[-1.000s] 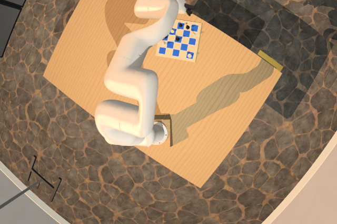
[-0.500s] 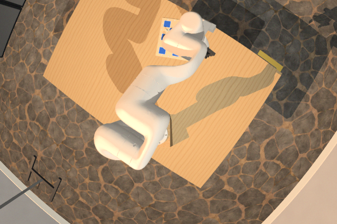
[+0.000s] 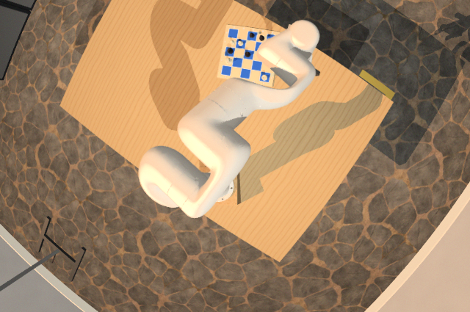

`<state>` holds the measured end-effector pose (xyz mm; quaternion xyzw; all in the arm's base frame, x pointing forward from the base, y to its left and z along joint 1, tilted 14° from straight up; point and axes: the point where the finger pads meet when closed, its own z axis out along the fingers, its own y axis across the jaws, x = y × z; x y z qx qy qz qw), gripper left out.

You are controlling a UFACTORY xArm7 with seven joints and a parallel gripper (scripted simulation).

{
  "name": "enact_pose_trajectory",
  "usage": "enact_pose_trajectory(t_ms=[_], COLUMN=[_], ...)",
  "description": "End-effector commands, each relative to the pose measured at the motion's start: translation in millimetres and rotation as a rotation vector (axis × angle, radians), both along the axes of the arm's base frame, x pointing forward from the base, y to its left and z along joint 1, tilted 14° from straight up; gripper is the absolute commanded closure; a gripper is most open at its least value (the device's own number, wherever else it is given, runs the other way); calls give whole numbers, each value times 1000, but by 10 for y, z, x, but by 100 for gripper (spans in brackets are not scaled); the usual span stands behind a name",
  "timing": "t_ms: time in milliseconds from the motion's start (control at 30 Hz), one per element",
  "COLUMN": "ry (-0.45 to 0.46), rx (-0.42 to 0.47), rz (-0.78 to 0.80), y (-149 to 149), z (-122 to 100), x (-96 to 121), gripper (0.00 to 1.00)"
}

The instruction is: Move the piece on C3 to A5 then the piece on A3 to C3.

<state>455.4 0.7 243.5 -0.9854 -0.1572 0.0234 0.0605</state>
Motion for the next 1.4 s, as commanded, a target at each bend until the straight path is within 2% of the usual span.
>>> enact_pose_trajectory(t_ms=[0,100,167,333,433,500,567,600,700,733,833,900,1000,1100,1233,1367], ry=[55,58,58,37,37,6,6,-14,-37,-62,-89,-149,-149,-246,-311,-432], rx=[90,171,171,299,299,385,385,426,467,506,544,613,613,701,749,819], rz=[131,259,259,447,447,566,566,623,679,732,784,880,880,1008,1081,1199], y=[-27,-45,-45,-85,-85,-121,-121,-142,-164,-187,-210,-260,-260,-336,-385,-471], z=[-33,-112,-112,-258,-258,-368,-368,-425,-483,-541,-598,-711,-711,-868,-962,-1117], x=[217,426,426,711,711,876,876,950,1018,1080,1137,1233,1233,1337,1383,1436], gripper=[0,0,0,0,0,0,0,0,0,0,0,0,0,0,0,0])
